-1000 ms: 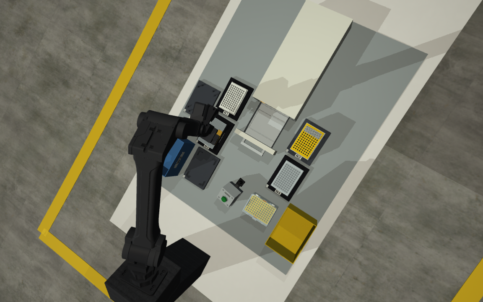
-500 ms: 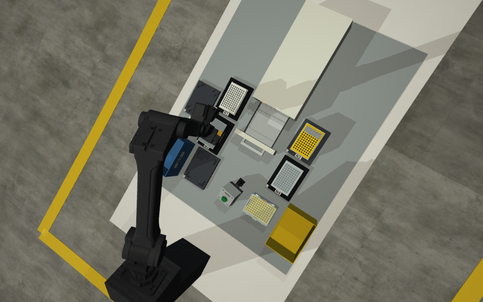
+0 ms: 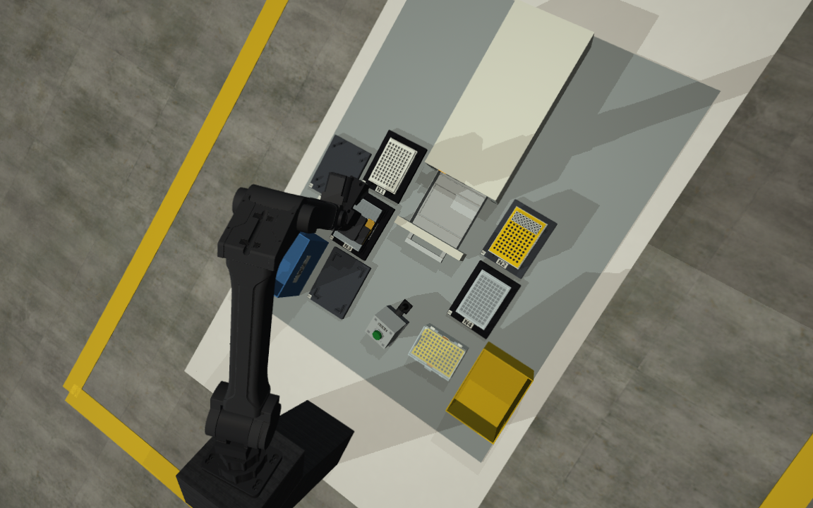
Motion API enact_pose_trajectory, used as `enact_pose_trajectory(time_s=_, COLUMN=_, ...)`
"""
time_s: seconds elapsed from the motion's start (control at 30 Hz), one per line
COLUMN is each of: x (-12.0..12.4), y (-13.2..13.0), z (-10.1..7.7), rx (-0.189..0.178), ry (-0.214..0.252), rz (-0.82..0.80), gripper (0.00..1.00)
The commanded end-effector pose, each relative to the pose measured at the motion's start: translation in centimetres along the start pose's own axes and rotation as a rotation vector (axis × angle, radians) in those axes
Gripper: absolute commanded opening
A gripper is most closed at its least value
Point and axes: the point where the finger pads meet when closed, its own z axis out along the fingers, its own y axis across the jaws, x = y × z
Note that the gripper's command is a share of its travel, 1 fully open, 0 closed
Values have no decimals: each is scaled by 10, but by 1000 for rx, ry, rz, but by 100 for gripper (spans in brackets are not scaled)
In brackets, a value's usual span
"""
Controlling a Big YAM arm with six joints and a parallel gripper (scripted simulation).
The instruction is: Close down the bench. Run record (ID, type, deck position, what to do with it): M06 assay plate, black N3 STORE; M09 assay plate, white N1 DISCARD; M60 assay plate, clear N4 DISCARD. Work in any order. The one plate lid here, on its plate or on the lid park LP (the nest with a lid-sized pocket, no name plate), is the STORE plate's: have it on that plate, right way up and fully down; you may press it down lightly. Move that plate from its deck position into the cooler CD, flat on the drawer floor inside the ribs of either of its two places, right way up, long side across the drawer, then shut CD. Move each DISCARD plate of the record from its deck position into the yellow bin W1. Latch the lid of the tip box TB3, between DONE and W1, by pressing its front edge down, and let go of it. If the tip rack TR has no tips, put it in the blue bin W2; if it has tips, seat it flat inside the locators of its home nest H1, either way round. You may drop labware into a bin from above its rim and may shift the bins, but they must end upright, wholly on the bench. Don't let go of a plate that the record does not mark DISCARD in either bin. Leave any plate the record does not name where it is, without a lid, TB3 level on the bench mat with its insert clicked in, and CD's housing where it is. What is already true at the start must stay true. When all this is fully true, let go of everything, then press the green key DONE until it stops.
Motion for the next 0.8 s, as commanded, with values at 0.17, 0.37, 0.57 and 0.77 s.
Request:
enact_pose_trajectory(time_s=0.17, x=-10, y=3, z=-5, rx=-9, ry=-21, rz=1, gripper=0)
enact_pose_trajectory(time_s=0.37, x=-18, y=-1, z=-5, rx=-8, ry=-37, rz=1, gripper=0)
enact_pose_trajectory(time_s=0.57, x=-18, y=-2, z=-5, rx=-8, ry=-37, rz=2, gripper=0)
enact_pose_trajectory(time_s=0.77, x=-19, y=-2, z=-5, rx=-7, ry=-37, rz=2, gripper=0)
